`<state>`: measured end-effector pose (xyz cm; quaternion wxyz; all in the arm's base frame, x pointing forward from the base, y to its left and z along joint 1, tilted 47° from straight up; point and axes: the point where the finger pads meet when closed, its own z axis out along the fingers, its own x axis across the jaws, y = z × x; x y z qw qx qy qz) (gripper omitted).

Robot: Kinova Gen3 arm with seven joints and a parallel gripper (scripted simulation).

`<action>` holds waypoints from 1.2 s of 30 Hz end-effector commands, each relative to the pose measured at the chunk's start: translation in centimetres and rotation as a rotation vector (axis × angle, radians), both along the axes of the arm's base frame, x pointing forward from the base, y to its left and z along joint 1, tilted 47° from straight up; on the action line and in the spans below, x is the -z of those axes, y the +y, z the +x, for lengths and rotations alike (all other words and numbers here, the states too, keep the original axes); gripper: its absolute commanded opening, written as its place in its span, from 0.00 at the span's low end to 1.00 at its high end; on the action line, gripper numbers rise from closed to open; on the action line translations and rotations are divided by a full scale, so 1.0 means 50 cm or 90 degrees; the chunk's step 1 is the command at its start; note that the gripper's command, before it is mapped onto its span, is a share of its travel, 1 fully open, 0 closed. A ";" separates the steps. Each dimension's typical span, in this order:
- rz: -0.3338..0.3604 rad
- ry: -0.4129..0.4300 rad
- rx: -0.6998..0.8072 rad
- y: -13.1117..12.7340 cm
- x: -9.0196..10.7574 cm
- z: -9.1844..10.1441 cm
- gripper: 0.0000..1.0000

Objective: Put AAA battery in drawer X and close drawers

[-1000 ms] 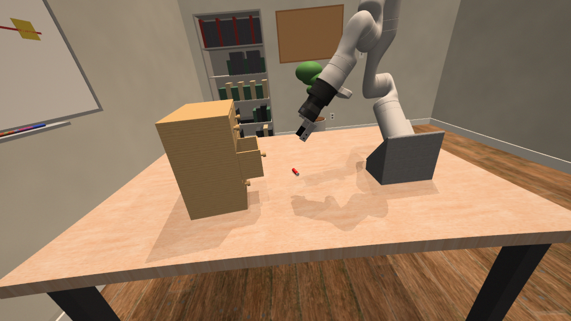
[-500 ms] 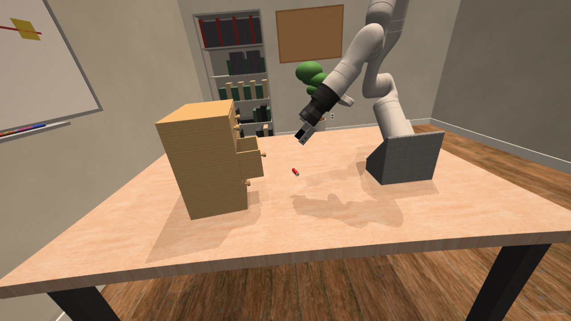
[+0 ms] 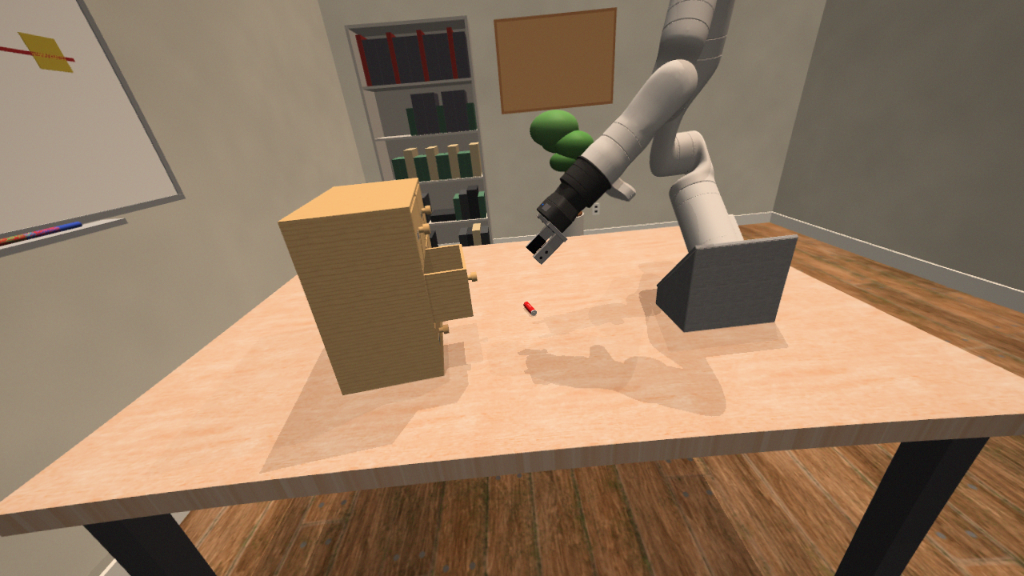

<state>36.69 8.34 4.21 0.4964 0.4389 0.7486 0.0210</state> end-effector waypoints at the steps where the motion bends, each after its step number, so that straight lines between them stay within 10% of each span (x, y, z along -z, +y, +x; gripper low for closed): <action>1: -0.005 -0.002 -0.001 -0.010 0.002 0.000 1.00; 18: -0.002 -0.007 -0.009 -0.010 0.006 0.002 1.00; 19: -0.002 -0.007 -0.009 -0.010 0.006 0.002 0.00; 36: -0.002 -0.007 -0.009 -0.010 0.006 0.002 0.00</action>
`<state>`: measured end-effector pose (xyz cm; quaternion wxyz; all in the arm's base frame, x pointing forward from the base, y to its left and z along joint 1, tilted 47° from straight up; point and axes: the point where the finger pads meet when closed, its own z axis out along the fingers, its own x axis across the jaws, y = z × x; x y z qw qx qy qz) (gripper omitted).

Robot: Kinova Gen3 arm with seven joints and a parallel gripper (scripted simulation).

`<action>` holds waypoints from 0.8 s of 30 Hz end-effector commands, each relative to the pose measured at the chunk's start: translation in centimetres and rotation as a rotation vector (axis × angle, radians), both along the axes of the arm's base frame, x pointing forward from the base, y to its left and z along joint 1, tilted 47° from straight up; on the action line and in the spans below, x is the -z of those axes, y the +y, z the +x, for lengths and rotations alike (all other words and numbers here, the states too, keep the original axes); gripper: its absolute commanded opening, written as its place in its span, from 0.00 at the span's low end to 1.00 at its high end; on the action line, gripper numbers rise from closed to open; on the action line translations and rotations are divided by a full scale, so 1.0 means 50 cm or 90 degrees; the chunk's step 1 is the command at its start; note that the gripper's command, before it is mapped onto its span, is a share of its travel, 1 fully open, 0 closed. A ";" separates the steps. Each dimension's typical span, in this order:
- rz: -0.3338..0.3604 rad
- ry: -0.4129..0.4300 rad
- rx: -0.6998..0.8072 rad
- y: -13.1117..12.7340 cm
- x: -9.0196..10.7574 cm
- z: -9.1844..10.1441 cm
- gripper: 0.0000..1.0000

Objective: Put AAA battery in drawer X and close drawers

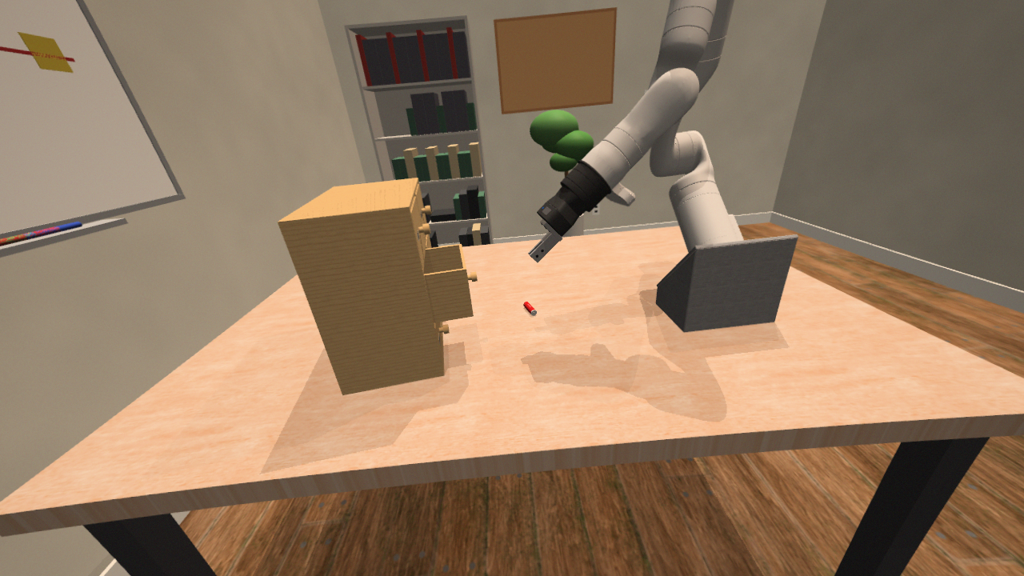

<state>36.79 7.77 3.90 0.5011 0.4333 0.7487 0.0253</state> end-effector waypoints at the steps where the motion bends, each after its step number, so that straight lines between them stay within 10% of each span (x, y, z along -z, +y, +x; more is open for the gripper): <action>1: 0.001 0.000 -0.001 0.001 0.000 0.000 0.00; 24: 0.001 0.000 -0.001 -0.006 0.016 0.059 0.00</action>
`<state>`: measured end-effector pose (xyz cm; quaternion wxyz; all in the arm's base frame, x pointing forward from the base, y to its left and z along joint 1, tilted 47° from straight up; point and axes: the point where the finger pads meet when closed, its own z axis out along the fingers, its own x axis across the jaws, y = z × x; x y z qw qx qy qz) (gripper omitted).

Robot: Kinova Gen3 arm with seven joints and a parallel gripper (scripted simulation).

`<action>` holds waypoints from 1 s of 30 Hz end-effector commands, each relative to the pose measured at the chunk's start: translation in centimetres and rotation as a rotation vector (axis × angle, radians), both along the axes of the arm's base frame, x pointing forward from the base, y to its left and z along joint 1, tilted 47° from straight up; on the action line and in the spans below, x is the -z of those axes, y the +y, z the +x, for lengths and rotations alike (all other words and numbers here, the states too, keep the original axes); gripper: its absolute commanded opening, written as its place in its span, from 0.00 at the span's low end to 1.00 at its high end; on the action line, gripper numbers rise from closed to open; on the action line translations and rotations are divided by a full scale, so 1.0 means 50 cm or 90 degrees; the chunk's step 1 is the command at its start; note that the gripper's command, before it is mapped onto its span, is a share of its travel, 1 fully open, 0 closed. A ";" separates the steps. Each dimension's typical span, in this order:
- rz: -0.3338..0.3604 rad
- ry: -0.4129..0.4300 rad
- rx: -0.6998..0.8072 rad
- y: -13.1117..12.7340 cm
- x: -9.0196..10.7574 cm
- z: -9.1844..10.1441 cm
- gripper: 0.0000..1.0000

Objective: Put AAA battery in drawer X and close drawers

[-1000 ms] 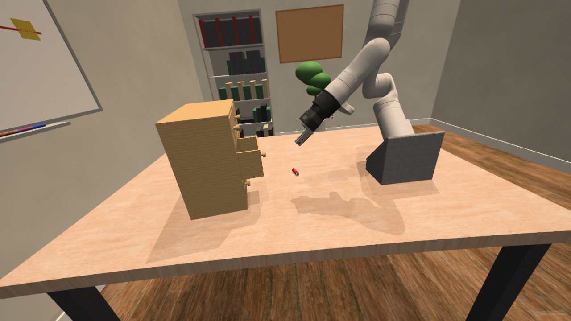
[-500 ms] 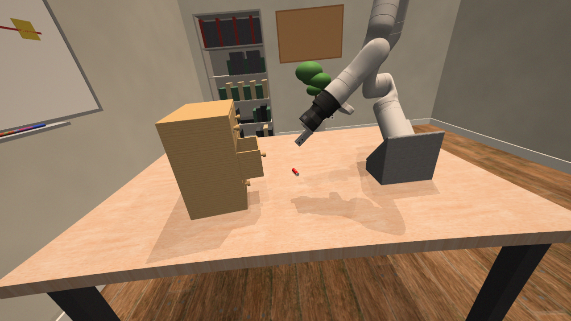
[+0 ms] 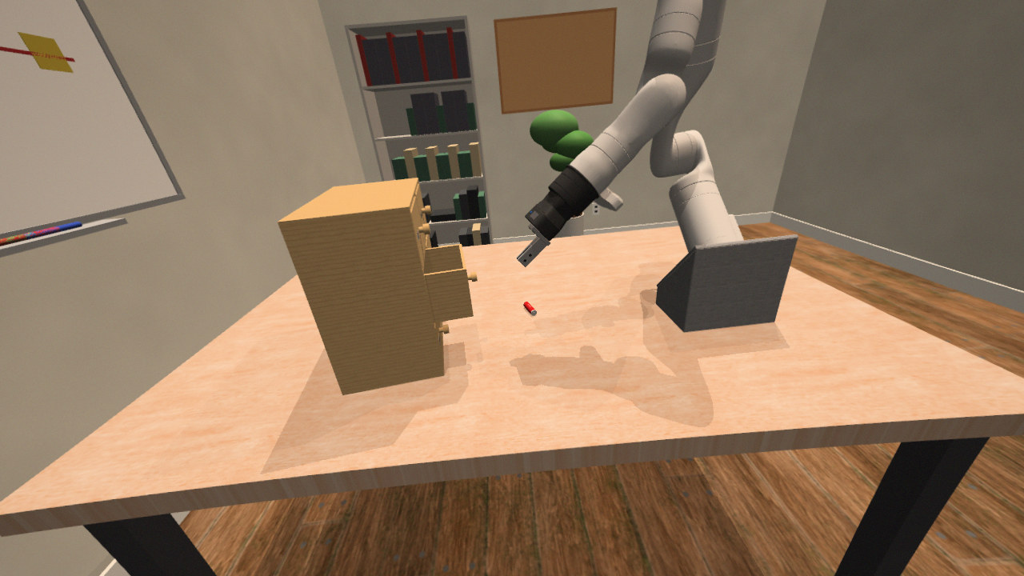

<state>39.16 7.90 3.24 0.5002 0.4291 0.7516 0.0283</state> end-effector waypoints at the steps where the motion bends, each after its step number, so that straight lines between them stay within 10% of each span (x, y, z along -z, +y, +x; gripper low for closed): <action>1: 0.000 -0.001 0.007 -0.010 0.005 0.018 0.00; 30: 0.000 -0.001 0.007 -0.018 0.024 0.083 0.00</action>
